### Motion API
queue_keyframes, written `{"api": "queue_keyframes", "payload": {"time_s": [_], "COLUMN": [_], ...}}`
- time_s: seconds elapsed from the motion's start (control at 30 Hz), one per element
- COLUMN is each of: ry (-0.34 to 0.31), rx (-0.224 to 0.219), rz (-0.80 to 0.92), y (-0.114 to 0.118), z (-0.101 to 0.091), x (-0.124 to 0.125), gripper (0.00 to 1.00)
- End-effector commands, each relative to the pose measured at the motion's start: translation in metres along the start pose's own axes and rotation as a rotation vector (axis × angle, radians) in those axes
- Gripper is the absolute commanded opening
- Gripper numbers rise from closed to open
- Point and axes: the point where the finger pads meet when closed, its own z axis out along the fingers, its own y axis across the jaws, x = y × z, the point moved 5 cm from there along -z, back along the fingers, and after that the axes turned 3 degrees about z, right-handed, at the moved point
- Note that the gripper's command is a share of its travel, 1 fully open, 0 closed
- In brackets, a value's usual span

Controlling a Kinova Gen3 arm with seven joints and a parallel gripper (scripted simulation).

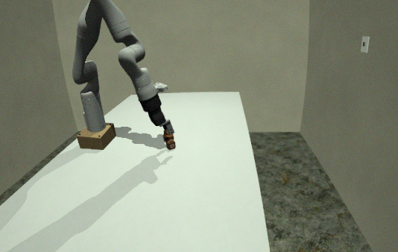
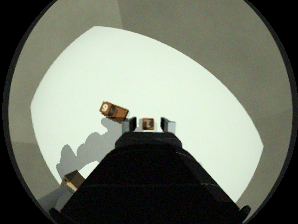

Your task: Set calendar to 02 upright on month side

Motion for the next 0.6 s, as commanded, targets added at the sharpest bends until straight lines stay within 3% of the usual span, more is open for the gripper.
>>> {"api": "queue_keyframes", "payload": {"time_s": [0.0, 0.57], "ry": [0.002, -0.028], "rx": [-0.002, 0.010], "rz": [-0.005, -0.004], "y": [-0.0004, -0.0024], "z": [-0.0008, 0.0027], "x": [0.0018, 0.0036], "gripper": [1.00, 1.00]}}
